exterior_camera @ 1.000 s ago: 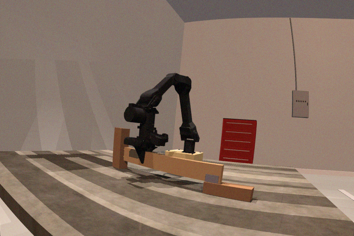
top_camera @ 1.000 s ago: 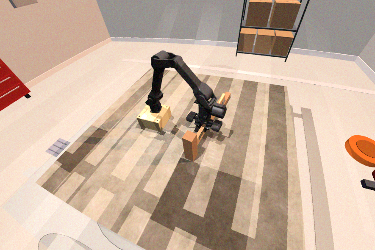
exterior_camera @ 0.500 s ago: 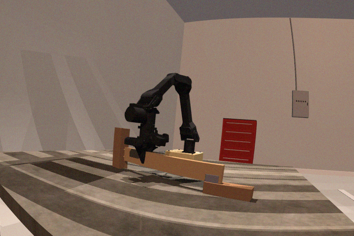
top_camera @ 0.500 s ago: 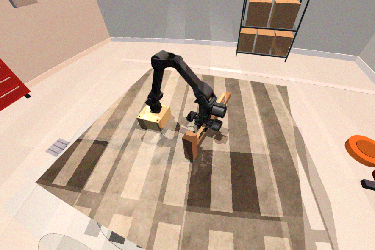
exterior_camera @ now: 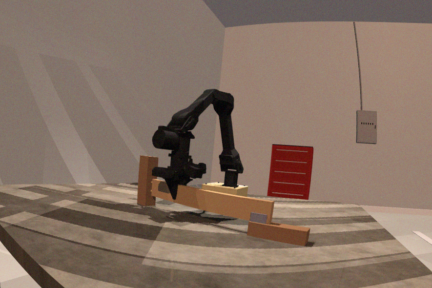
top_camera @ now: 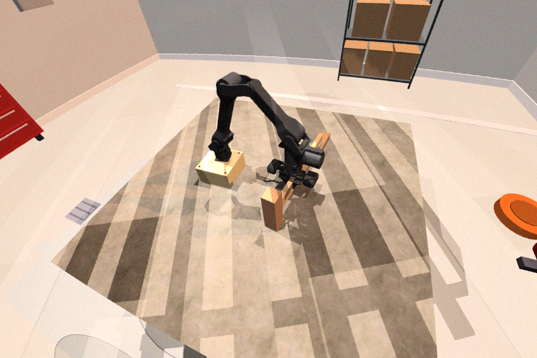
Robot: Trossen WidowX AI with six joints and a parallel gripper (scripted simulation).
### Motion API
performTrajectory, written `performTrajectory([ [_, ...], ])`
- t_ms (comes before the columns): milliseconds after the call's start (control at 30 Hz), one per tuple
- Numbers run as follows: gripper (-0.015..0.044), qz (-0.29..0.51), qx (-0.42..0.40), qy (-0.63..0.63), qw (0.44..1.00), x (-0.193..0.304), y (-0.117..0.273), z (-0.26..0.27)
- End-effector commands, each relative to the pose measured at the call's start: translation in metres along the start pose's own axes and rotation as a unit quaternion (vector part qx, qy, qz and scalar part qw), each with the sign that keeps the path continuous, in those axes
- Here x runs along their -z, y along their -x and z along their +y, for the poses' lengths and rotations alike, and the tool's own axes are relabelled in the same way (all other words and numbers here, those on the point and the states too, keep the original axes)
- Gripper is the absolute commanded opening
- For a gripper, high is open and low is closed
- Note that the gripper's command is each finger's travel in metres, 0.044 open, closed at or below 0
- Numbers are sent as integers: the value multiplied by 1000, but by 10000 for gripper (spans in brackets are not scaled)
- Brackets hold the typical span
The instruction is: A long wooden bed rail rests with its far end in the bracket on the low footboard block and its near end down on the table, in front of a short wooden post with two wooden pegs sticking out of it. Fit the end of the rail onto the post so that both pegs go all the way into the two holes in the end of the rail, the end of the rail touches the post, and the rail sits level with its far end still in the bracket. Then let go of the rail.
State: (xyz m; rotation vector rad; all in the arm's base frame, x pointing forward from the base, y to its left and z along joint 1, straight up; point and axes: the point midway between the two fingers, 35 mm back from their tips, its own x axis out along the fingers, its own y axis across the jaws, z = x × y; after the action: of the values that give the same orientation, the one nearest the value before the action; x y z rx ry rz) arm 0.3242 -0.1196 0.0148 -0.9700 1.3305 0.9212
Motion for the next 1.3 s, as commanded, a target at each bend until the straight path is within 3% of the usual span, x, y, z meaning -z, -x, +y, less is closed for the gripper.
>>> performTrajectory([
  [0,0,-1,0,-2,1000,0,1,0],
  [1267,0,0,0,-2,1000,2,0,0],
])
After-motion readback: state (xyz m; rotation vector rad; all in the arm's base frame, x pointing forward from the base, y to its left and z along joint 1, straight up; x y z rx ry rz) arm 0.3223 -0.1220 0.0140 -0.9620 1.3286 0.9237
